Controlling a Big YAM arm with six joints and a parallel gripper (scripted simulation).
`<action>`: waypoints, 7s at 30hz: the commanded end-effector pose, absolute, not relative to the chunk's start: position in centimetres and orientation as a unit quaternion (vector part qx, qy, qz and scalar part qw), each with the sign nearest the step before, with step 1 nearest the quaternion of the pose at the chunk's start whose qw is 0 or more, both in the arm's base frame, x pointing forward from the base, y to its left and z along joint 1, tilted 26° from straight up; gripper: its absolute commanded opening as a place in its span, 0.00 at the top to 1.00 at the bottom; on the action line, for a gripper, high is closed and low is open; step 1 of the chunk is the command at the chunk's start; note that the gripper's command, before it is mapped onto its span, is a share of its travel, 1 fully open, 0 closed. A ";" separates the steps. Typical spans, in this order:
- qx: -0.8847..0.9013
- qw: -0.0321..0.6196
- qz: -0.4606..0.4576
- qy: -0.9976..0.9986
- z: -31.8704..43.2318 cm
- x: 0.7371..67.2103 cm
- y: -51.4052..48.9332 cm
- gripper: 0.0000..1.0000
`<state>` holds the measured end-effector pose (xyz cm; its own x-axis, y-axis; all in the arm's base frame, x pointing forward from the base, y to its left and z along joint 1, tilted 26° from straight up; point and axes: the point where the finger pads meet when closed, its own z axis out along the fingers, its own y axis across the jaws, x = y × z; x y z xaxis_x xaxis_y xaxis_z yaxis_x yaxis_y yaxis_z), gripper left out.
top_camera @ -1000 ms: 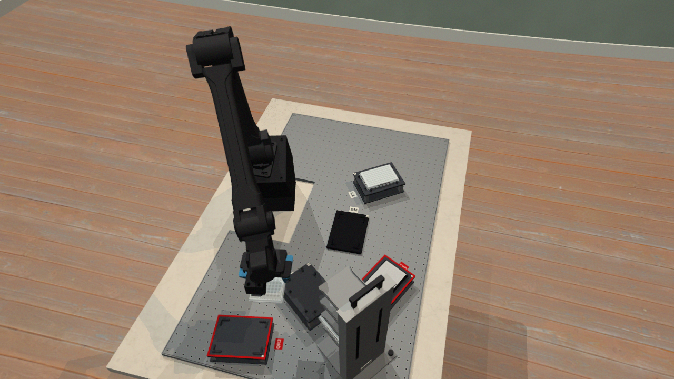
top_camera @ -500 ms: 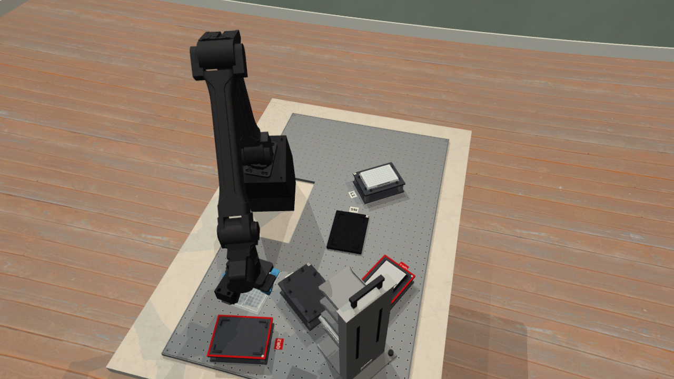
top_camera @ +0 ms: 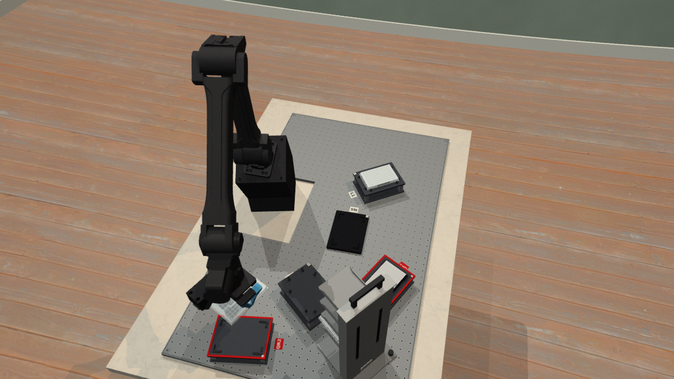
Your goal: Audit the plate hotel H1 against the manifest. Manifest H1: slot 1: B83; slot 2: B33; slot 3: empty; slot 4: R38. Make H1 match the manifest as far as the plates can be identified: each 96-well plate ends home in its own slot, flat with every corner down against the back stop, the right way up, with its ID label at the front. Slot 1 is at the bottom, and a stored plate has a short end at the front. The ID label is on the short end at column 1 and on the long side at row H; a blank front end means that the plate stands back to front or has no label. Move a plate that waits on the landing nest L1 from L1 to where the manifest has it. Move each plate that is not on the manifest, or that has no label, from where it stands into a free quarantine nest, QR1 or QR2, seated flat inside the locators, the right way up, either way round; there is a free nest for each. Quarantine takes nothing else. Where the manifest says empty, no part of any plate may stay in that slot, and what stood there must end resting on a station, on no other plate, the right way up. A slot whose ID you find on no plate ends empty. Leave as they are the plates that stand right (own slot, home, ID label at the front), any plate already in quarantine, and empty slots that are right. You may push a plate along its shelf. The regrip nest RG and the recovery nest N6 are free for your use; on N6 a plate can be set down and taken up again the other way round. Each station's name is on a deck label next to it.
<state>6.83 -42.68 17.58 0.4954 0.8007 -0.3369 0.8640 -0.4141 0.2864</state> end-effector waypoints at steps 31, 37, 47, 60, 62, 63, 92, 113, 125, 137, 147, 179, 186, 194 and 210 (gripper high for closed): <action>0.957 0.233 0.003 0.175 19.5 4.5 -45.2 0.14; 0.967 0.232 0.019 0.107 19.5 4.5 -45.2 0.14; 0.972 0.227 0.033 0.048 18.1 4.6 -45.3 0.14; 0.972 0.229 0.033 0.051 15.1 5.2 -46.9 0.14; 0.972 0.227 0.033 0.049 14.5 5.2 -47.1 0.14; 0.972 0.227 0.033 0.049 14.5 5.2 -47.1 0.14; 0.972 0.228 0.033 0.049 8.3 5.8 -50.1 0.14; 0.970 0.238 0.032 0.051 8.2 5.6 -51.2 0.14; 0.970 0.238 0.032 0.051 8.2 5.6 -51.2 0.14; 0.969 0.238 0.033 0.049 7.3 6.1 -52.0 0.14; 0.970 0.237 0.034 0.050 6.5 6.2 -52.2 0.14; 0.969 0.238 0.033 0.050 5.0 6.4 -53.1 0.14; 0.970 0.237 0.034 0.050 4.5 6.4 -53.2 0.14; 0.969 0.238 0.034 0.050 4.1 6.5 -53.4 0.14; 0.970 0.235 0.033 0.050 3.0 6.5 -53.6 0.14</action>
<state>5.93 -52.28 2.54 0.9926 0.1144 0.0401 0.0859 -0.8972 0.4332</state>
